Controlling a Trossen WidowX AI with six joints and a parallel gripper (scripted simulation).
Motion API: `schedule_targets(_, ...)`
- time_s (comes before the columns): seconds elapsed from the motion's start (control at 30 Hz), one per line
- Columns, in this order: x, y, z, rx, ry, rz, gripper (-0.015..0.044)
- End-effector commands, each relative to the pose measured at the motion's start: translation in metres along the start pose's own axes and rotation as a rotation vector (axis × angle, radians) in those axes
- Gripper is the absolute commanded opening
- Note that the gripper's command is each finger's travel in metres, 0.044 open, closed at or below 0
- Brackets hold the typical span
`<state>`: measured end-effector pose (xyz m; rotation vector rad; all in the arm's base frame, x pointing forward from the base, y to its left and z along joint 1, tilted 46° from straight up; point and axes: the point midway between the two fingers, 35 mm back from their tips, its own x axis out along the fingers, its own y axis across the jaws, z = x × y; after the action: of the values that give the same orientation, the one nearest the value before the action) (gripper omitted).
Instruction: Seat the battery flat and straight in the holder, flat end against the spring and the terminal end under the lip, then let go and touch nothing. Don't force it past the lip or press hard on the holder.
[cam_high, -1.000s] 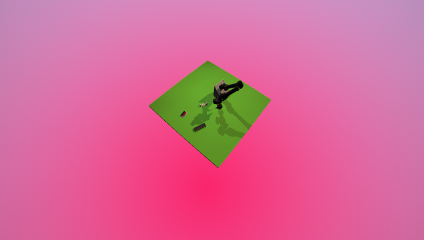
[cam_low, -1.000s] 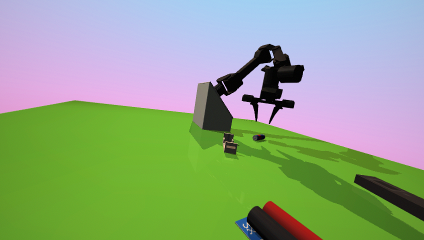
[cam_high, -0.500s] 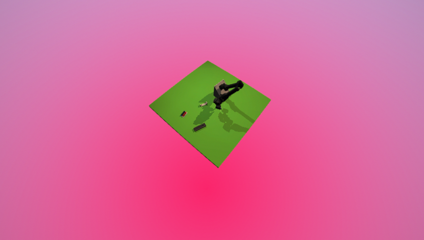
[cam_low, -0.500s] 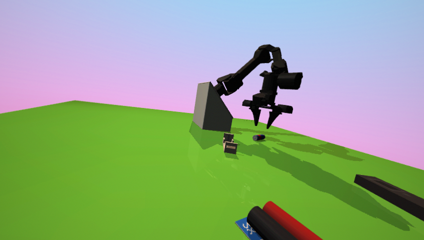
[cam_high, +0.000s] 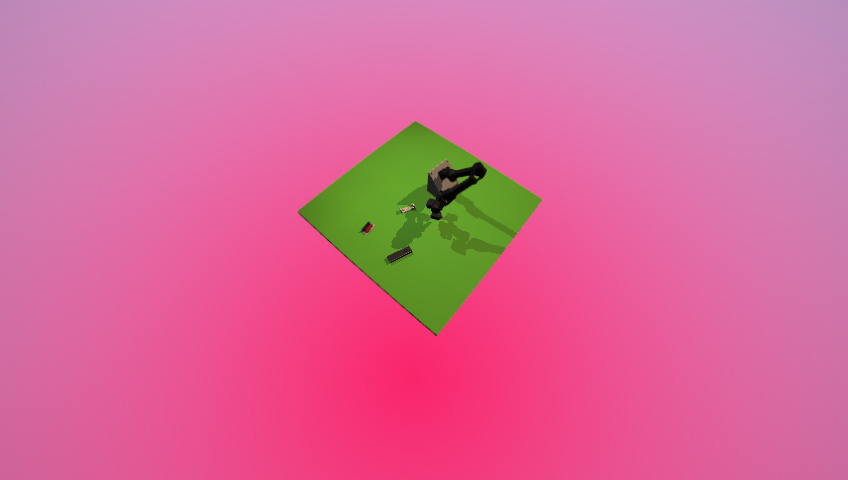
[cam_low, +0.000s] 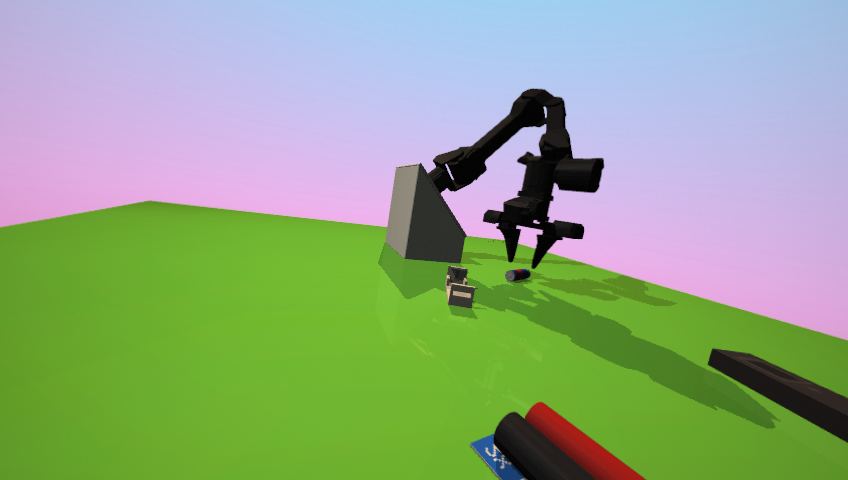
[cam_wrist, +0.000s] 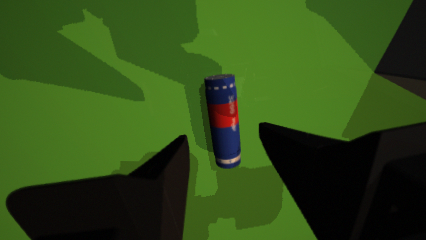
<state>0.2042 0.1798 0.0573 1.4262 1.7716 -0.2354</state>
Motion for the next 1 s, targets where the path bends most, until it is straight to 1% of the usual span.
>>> schedule_targets(0.0,0.007,-0.002,0.001,0.007,-0.004,-0.007,0.0230)
schedule_targets(0.5,0.029,-0.004,-0.001,0.008,0.000,-0.005,0.0230)
schedule_targets(0.63,0.029,-0.004,-0.001,0.008,0.000,-0.005,0.0125)
schedule_targets(0.9,0.029,-0.004,-0.001,0.008,0.000,-0.005,0.0071)
schedule_targets(0.97,0.029,-0.004,-0.001,0.008,0.000,-0.005,0.0068)
